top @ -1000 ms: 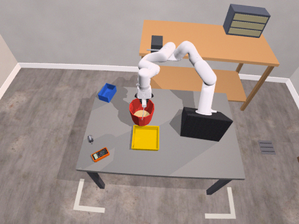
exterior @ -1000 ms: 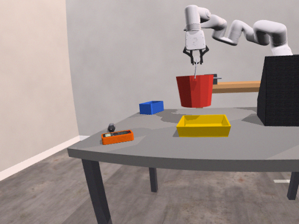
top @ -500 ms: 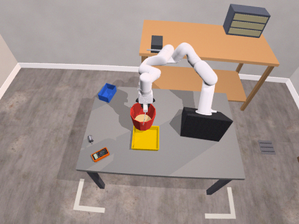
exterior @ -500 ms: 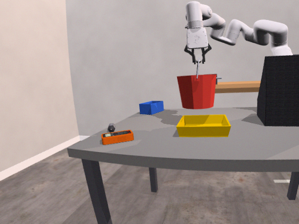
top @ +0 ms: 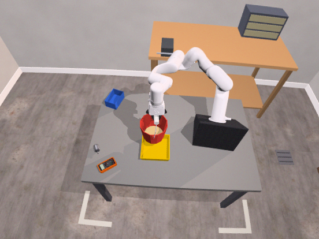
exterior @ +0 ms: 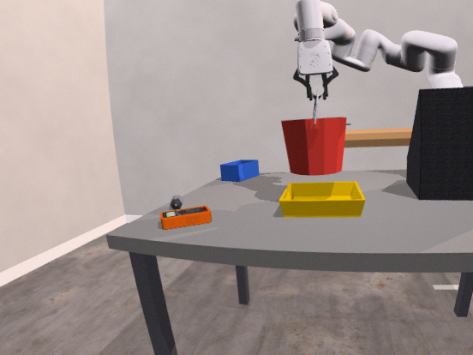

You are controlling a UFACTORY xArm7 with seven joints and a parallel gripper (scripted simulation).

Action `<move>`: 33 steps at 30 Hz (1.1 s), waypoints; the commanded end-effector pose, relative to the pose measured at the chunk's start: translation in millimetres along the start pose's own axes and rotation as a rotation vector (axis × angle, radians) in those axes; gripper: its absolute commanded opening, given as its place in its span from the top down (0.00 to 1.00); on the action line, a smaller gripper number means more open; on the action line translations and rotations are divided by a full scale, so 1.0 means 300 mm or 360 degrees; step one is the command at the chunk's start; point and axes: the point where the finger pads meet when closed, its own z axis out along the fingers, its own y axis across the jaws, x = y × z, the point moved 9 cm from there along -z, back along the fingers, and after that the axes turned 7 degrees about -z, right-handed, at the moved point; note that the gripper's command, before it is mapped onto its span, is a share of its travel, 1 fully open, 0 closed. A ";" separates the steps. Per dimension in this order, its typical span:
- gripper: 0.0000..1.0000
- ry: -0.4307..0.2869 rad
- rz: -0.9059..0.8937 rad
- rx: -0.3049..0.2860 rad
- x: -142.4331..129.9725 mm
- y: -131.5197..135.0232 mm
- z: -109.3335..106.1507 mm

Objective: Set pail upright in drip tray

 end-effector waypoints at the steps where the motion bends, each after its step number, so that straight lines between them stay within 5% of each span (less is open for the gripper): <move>1: 1.00 -0.0004 0.0001 0.0008 -0.032 0.000 -0.009; 33: 1.00 -0.0004 0.0001 0.0008 -0.198 0.013 -0.010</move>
